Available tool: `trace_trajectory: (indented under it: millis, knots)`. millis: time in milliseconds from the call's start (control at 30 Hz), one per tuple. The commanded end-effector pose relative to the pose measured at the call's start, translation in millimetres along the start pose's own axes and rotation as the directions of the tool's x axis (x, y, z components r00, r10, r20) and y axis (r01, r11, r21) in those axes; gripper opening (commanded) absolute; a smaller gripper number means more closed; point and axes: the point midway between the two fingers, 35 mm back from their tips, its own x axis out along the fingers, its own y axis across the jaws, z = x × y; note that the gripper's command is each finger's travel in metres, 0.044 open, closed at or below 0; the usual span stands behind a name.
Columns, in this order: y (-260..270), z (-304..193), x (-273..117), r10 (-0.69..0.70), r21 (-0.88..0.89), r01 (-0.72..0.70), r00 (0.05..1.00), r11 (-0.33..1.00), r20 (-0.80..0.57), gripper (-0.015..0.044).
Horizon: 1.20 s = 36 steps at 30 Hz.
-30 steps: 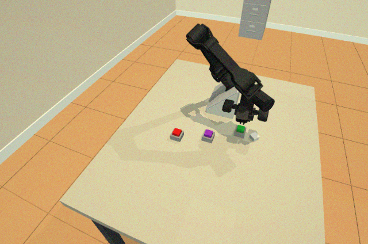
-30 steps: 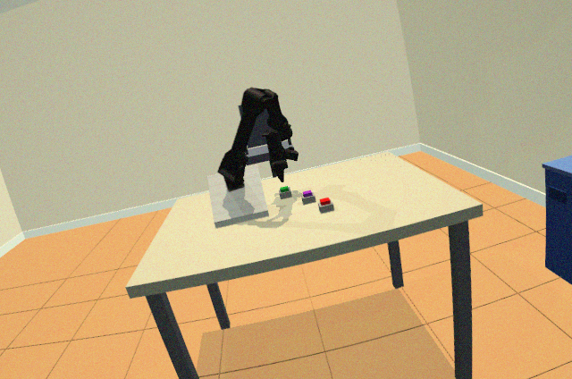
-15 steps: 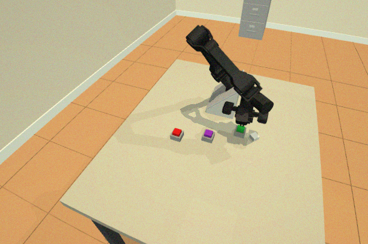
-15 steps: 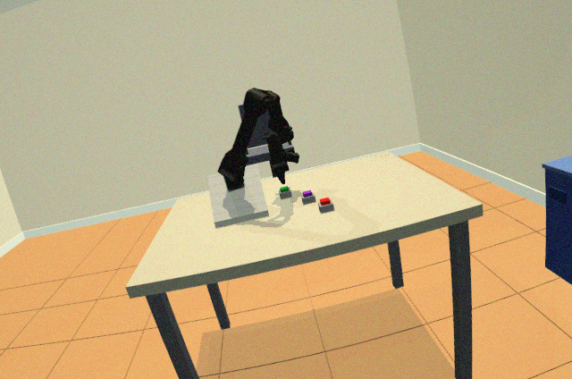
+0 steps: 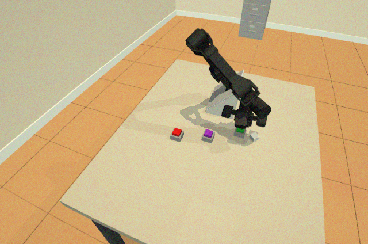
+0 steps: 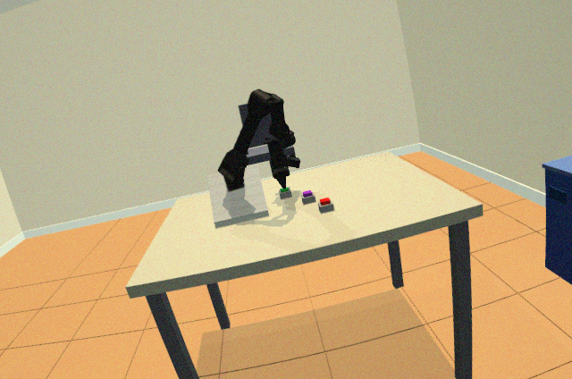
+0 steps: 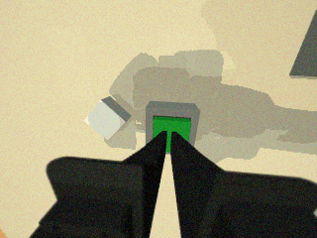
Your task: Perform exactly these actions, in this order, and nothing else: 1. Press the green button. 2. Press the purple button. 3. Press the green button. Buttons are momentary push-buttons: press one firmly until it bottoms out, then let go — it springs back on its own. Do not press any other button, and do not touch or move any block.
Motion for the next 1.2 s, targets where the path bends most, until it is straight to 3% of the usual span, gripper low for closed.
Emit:
trace_trajectory:
  millis: [0,500,633,767,900,1067,1167]
  knots:
    - [-1,-1,2,-0.005,-0.006,0.005,1.000,1.000,-0.002,0.0020]
    - [-1,-1,2,-0.005,-0.006,0.005,1.000,1.000,-0.002,0.0020]
    - [-1,-1,-28,-0.003,-0.006,0.003,1.000,1.000,-0.002,0.0020]
    - [0,-1,-34,-0.003,-0.007,0.003,1.000,1.000,-0.002,0.0020]
    - [0,-1,-89,0.000,-0.007,0.000,1.000,1.000,-0.003,0.0020]
    - [-2,1,-93,0.001,-0.008,-0.001,1.000,1.000,-0.003,0.0020]
    - [-28,28,-96,0.015,-0.009,-0.015,1.000,1.000,-0.002,0.0020]
